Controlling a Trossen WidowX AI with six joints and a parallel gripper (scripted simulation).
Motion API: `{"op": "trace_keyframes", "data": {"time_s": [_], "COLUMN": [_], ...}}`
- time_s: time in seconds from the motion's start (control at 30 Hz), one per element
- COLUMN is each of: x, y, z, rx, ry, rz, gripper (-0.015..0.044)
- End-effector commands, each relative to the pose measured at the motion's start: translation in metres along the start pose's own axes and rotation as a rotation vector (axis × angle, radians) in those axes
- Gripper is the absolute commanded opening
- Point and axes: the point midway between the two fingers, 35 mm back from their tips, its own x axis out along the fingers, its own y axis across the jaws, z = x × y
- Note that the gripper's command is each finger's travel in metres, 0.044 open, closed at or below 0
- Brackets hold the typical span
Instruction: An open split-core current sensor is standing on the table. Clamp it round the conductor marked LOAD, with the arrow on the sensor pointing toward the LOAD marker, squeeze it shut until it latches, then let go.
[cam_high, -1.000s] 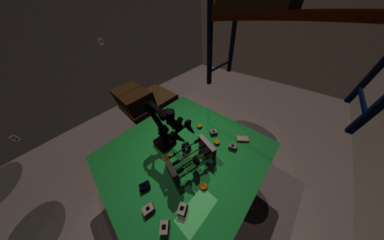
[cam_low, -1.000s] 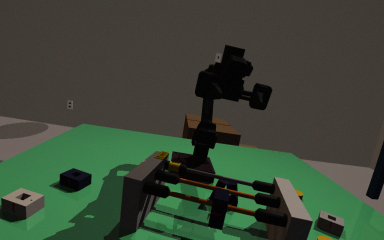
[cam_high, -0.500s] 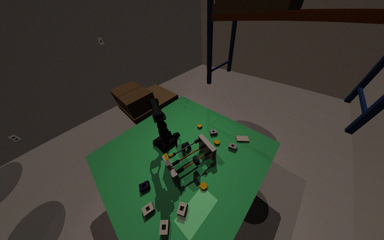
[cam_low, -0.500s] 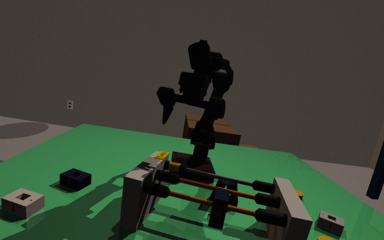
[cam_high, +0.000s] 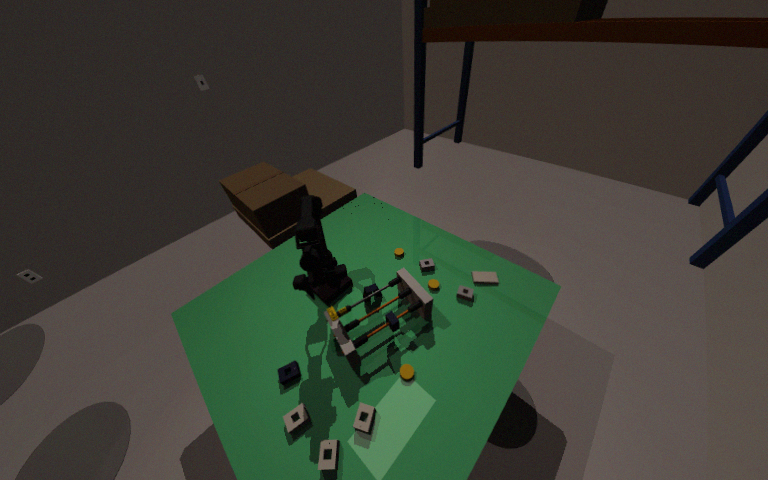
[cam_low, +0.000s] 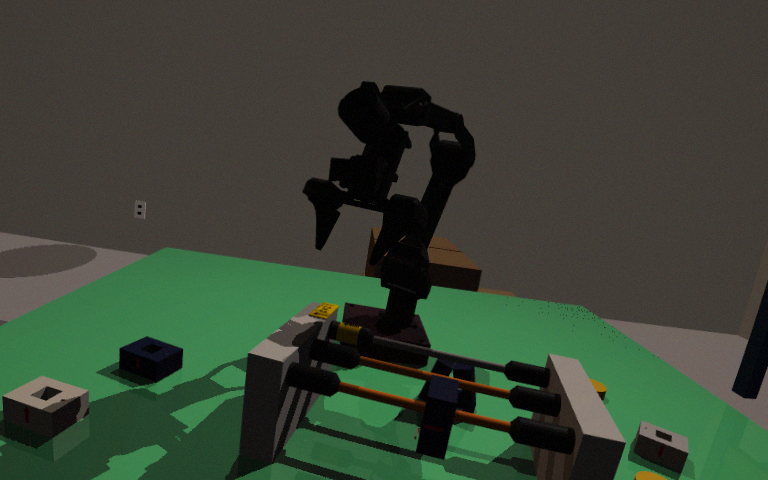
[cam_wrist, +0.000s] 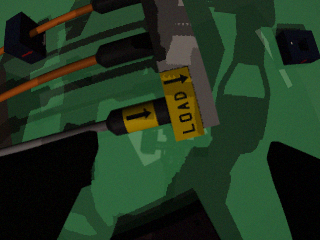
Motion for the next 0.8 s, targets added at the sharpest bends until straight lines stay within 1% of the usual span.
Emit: {"op": "trace_keyframes", "data": {"time_s": [0.0,0.3,0.37,0.57,0.77], "x": [0.000,0.000,0.003,0.024,0.039], "y": [0.000,0.000,0.007,0.073,0.137], "z": [-0.001,-0.001,-0.001,-0.013,-0.046], "rx": [-0.005,-0.005,-0.008,-0.042,-0.092], "ry": [0.005,0.005,0.020,0.164,0.312], "rz": [0.004,0.004,0.016,0.085,0.087], "gripper": [0.0440,0.0440,0.0440,0.0440,0.0440]}}
